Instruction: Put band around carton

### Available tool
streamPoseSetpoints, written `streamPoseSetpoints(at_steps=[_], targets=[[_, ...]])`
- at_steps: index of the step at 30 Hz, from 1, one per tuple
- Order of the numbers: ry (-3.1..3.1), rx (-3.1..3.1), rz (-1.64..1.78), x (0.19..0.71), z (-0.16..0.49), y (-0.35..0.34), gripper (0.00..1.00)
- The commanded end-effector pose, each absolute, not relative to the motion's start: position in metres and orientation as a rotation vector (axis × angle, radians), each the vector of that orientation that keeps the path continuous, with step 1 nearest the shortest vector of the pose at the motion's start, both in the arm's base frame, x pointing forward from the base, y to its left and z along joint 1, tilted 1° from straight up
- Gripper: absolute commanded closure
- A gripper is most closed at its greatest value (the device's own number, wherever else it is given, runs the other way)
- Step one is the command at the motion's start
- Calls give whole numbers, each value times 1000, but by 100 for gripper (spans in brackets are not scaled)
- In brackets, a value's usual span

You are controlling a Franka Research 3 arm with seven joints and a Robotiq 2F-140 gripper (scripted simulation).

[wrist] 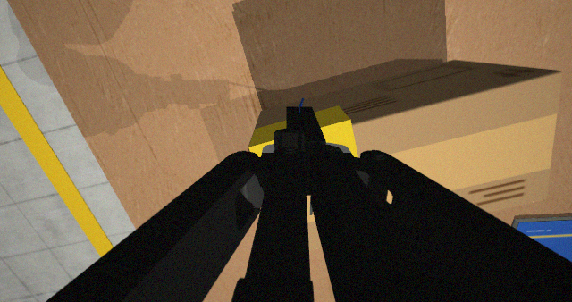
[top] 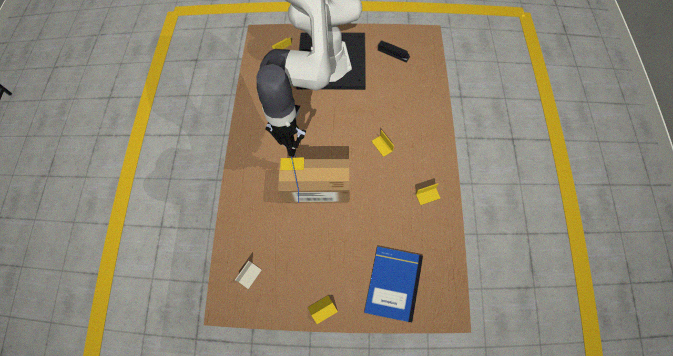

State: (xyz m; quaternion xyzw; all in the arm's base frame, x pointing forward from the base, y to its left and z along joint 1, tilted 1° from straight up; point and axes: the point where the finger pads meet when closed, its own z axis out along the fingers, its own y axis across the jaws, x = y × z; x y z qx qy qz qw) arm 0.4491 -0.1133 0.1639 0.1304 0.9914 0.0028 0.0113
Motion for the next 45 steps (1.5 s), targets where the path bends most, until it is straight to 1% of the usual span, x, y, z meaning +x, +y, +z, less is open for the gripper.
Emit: streamPoseSetpoints(at_steps=[1,27,45], targets=[[3106,383,4,446,162,-115,90],[3106,383,4,452,162,-115,90],[3106,383,4,470,163,-115,90]])
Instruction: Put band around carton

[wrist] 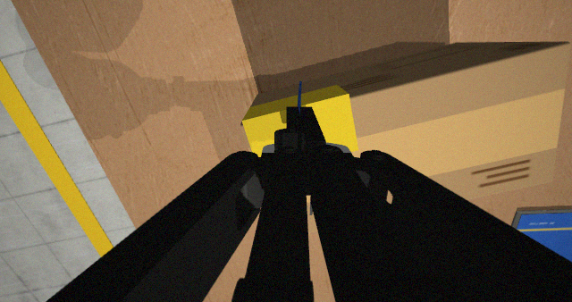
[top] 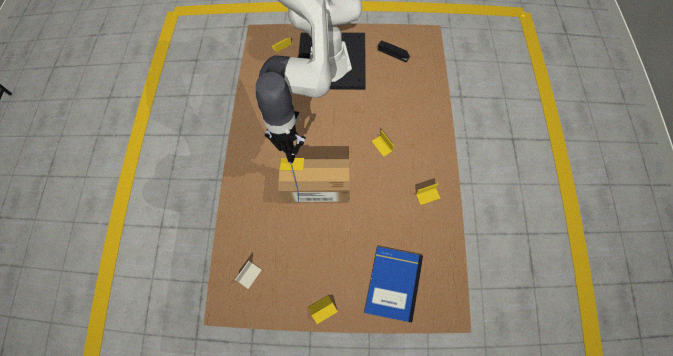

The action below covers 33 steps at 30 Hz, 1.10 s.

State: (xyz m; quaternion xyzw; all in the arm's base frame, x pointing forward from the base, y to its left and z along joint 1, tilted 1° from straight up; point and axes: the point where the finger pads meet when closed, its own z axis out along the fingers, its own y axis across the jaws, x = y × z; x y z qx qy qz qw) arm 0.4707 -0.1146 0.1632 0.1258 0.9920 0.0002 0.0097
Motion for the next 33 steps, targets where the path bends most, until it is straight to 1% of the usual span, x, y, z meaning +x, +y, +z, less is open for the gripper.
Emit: streamPoseSetpoints(at_steps=[1,33], targets=[[3106,383,4,471,163,-115,90],[3106,383,4,476,152,-115,90]])
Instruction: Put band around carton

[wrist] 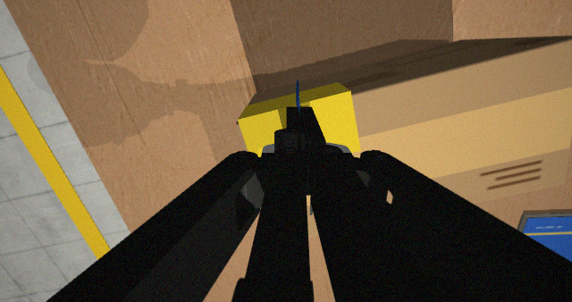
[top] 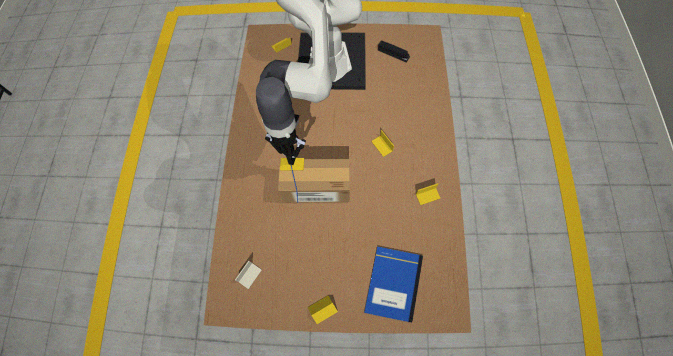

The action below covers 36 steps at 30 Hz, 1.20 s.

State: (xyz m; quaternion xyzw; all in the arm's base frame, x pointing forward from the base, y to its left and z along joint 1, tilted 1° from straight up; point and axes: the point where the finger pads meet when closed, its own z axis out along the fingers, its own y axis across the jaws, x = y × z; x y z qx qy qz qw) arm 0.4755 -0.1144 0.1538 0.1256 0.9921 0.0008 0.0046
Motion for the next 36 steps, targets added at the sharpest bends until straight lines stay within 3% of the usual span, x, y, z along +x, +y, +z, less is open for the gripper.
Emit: streamPoseSetpoints(at_steps=[1,12,13,36], targets=[[3106,383,4,476,152,-115,90],[3106,383,4,476,152,-115,90],[3106,383,4,476,152,-115,82],[3106,383,4,476,152,-115,82]])
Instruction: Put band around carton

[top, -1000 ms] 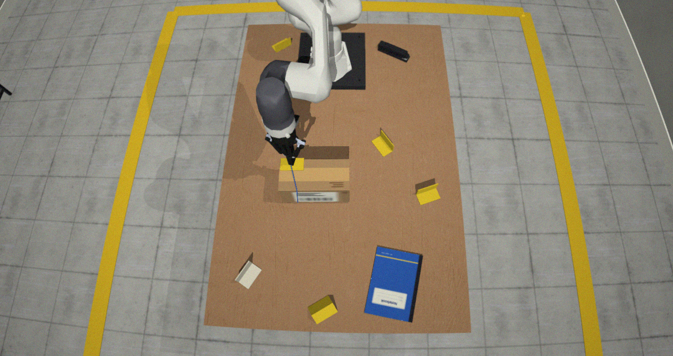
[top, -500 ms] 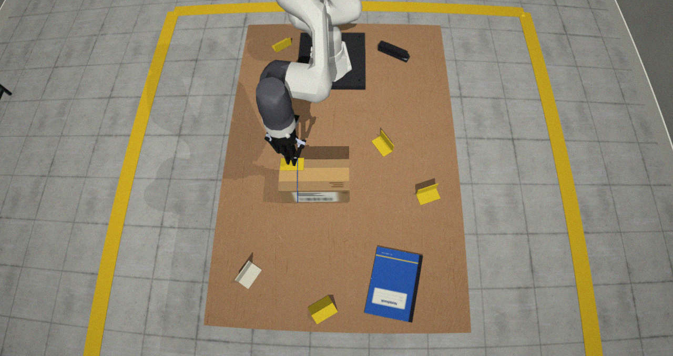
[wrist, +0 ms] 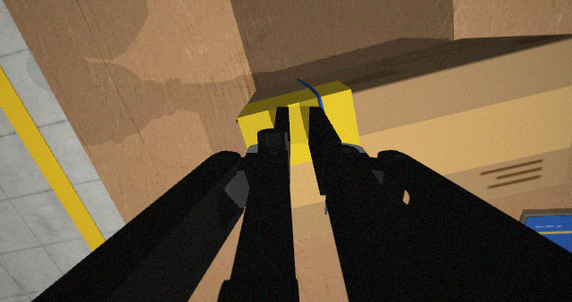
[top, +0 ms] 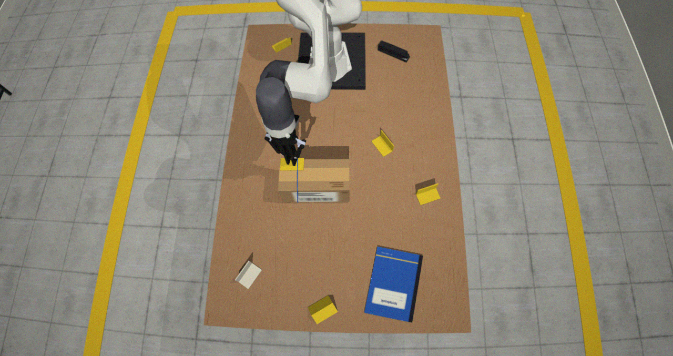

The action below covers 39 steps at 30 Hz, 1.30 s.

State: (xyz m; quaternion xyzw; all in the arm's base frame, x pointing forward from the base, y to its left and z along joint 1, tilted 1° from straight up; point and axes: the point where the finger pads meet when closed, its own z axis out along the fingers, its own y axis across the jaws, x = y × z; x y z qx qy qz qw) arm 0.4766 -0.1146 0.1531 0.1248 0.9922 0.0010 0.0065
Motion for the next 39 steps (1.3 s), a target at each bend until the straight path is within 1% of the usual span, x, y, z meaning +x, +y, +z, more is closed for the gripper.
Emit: streamPoseSetpoints(at_steps=[1,39], targets=[[3106,383,4,476,152,-115,82],[3106,383,4,476,162,-115,82]])
